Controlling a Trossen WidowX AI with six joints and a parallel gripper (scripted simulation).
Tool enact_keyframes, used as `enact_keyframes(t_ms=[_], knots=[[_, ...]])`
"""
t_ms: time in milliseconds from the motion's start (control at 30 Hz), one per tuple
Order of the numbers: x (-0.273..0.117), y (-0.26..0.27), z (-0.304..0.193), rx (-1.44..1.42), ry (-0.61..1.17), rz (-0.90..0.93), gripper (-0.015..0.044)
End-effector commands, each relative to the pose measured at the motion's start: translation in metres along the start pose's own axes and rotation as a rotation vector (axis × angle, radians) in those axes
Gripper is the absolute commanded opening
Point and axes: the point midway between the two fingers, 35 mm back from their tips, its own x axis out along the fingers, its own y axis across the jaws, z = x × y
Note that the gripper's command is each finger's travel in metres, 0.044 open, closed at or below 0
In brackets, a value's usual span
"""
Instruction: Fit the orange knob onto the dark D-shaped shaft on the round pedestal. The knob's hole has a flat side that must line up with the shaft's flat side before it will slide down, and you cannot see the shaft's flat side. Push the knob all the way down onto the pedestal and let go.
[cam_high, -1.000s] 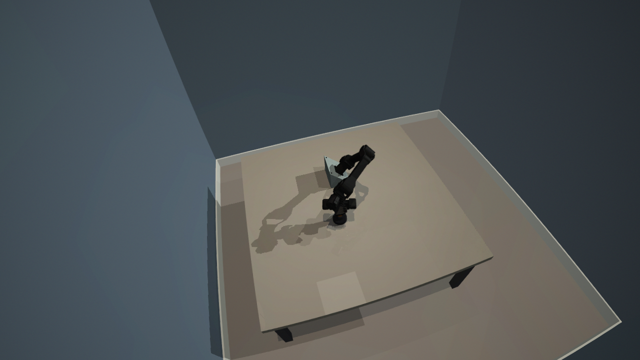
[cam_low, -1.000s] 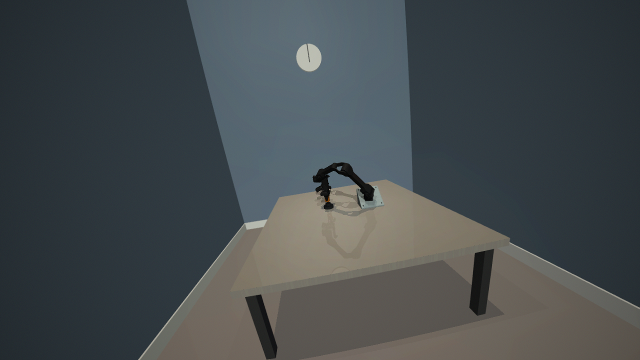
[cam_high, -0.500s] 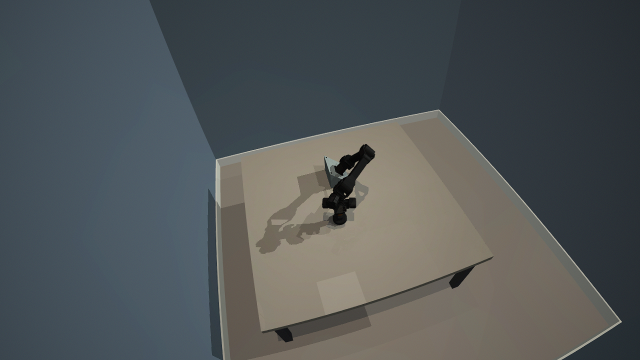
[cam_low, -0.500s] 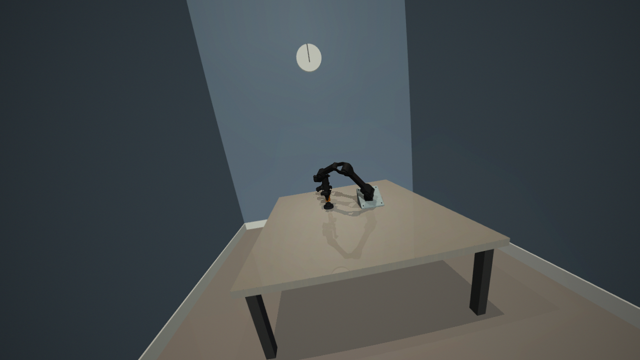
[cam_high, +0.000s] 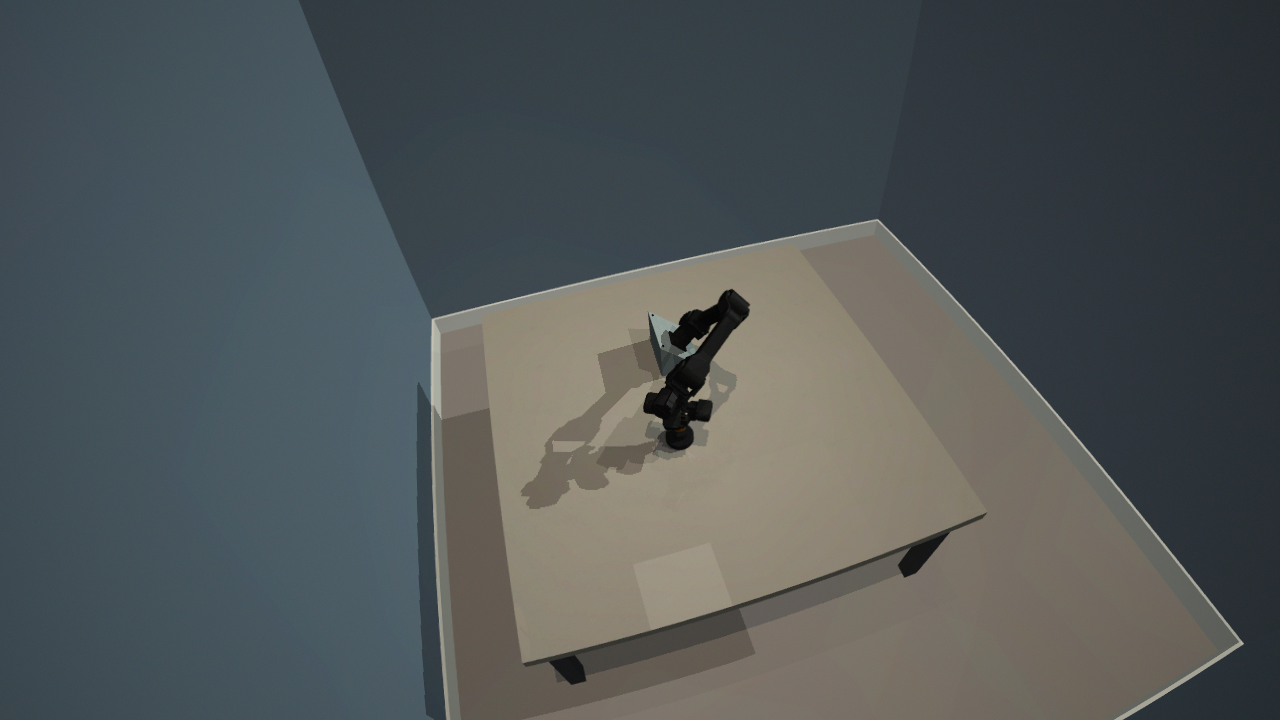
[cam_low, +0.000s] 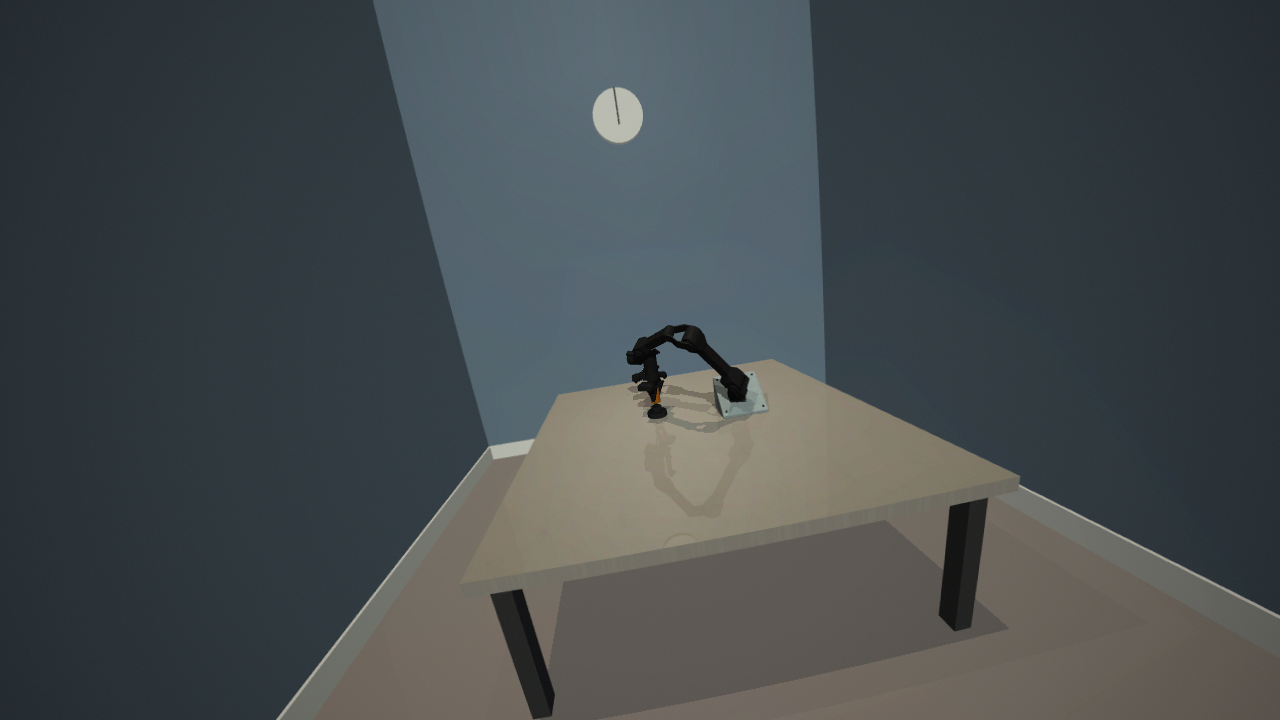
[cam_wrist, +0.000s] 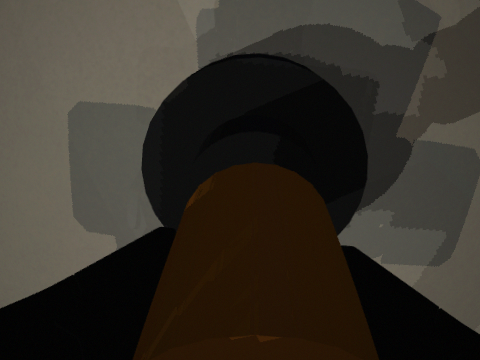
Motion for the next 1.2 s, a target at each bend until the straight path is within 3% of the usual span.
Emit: enact_keyframes(t_ms=[0,1167], knots=[[-0.0033,0.0011,0.0043,0.003,-0.007,-0.003,0.0000],[0.0016,0.0005,0.0015,0.003,-0.007,-0.003,0.0000]])
